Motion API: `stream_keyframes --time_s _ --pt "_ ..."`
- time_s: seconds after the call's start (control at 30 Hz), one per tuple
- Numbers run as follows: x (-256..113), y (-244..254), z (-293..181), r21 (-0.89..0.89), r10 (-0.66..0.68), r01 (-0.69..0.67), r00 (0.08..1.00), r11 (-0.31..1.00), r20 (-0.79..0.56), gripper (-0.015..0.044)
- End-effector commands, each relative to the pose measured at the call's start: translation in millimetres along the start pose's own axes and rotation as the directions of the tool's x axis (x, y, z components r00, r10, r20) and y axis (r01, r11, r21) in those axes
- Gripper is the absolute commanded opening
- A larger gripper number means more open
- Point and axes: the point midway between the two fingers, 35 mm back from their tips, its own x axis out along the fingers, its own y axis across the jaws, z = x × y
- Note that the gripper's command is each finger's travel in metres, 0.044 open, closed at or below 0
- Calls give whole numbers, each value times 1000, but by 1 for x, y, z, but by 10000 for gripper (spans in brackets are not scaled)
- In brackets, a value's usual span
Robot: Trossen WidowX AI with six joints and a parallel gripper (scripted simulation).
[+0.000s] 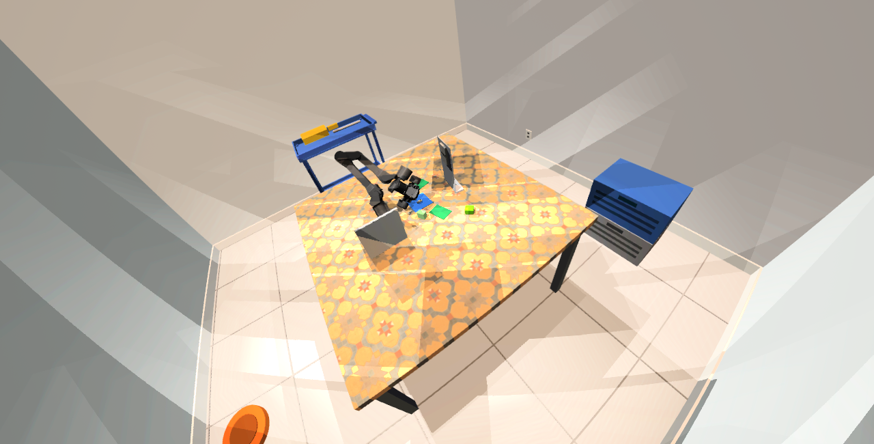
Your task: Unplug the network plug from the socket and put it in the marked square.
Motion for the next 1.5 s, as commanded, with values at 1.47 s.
stream_keyframes --time_s 1.47 --pt "-35 23 0 -14 8 -8 1000 1000 -5 156"
